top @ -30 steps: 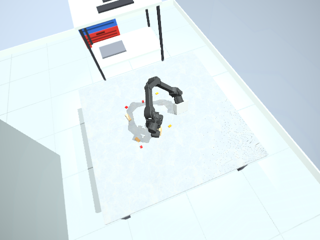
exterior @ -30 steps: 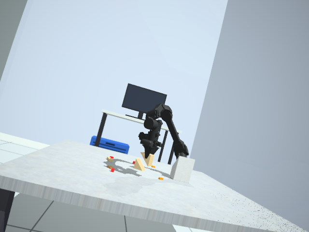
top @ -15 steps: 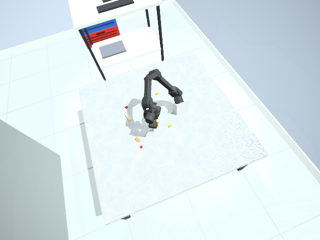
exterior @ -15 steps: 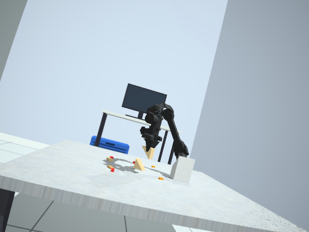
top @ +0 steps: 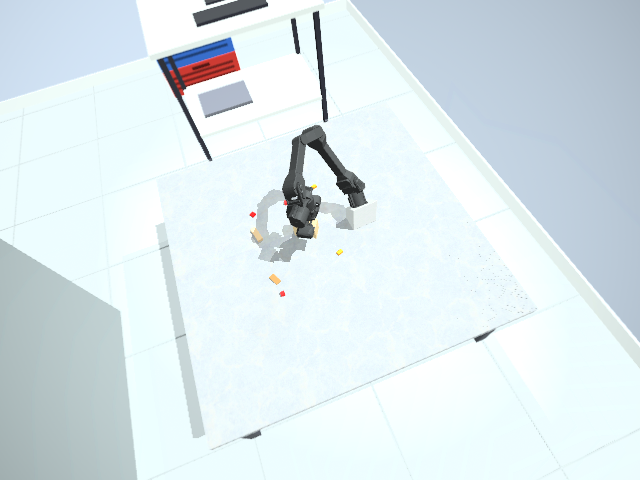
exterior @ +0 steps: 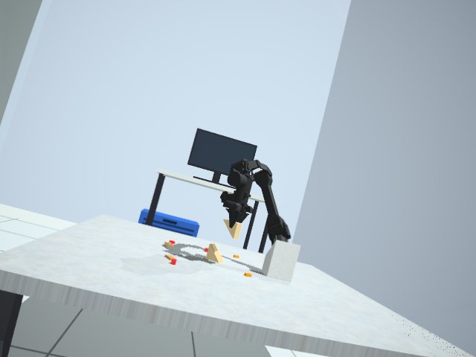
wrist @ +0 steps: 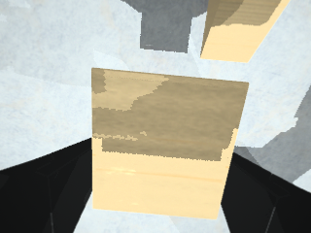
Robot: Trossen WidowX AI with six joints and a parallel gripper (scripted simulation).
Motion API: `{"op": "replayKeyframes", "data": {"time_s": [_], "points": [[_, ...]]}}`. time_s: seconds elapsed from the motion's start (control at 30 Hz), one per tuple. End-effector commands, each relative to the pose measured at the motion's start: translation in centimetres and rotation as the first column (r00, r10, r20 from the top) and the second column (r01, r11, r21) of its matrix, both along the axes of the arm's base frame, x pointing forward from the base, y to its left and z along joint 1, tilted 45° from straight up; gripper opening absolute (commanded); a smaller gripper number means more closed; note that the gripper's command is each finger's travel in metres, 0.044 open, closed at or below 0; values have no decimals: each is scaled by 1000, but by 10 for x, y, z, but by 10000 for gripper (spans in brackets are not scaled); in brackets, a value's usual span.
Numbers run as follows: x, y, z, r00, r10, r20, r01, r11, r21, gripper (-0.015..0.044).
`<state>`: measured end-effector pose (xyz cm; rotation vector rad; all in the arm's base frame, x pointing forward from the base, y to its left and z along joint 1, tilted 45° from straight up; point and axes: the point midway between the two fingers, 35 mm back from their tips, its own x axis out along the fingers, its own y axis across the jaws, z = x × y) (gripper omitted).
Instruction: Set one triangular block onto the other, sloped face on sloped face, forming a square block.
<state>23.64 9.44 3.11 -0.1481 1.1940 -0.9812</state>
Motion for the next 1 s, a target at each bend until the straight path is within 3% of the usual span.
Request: {"op": "replayKeyframes", "data": {"time_s": [0.0, 0.43, 0.97], "points": [[-9, -11, 14, 1000, 6, -3, -6, 1000, -4, 0], [-35, -39, 44, 1000, 6, -5, -6, 1000, -7, 0], [-15, -86, 18, 1000, -1, -8, 1, 1000, 1, 0]]}}
